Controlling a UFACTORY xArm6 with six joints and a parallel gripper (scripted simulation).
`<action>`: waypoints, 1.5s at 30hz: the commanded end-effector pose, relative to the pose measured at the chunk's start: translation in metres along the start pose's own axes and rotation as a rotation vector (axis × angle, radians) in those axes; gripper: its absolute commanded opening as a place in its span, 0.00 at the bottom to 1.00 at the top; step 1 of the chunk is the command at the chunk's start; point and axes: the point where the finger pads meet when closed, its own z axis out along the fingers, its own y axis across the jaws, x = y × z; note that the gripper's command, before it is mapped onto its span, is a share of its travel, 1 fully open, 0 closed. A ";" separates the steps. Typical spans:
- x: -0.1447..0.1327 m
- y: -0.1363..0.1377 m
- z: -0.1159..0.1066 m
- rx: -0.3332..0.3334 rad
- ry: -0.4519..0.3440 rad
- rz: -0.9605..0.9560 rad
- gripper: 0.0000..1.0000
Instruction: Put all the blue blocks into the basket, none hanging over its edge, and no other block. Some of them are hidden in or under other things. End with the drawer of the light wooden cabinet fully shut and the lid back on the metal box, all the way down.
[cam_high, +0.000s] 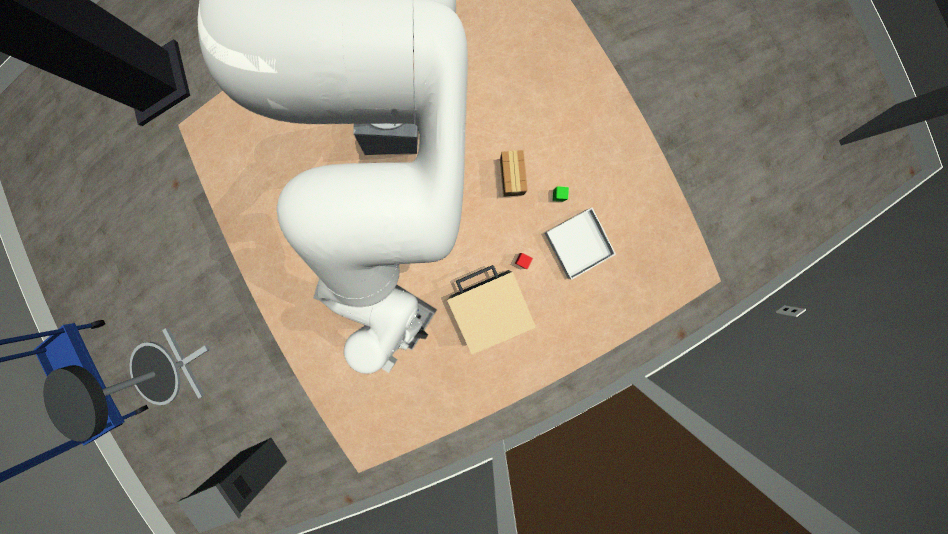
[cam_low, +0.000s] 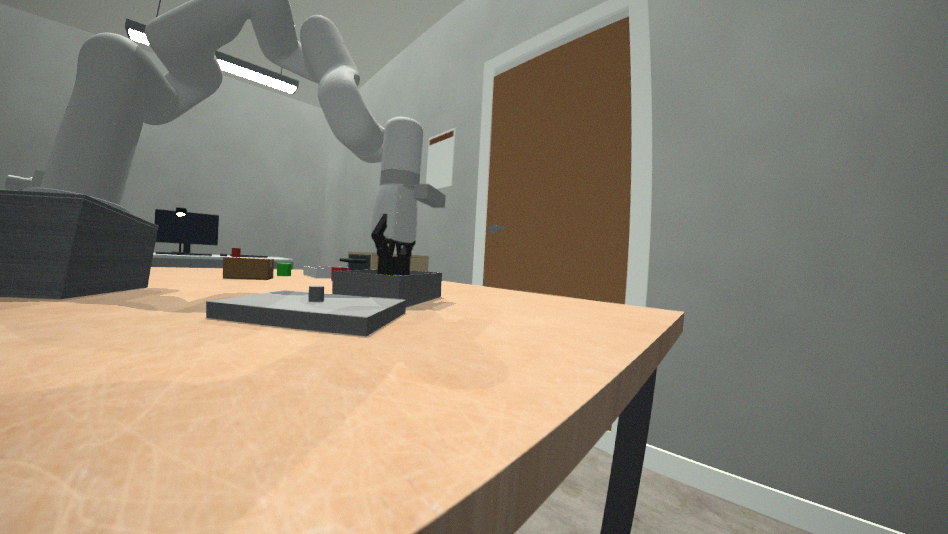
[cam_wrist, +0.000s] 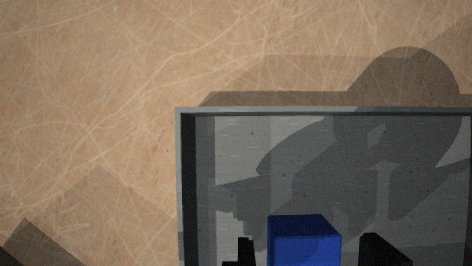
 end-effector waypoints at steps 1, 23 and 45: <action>0.001 -0.001 0.002 0.002 0.004 0.000 0.61; 0.001 -0.001 0.007 0.002 0.004 0.000 0.61; 0.001 -0.001 0.007 0.002 0.004 0.000 0.00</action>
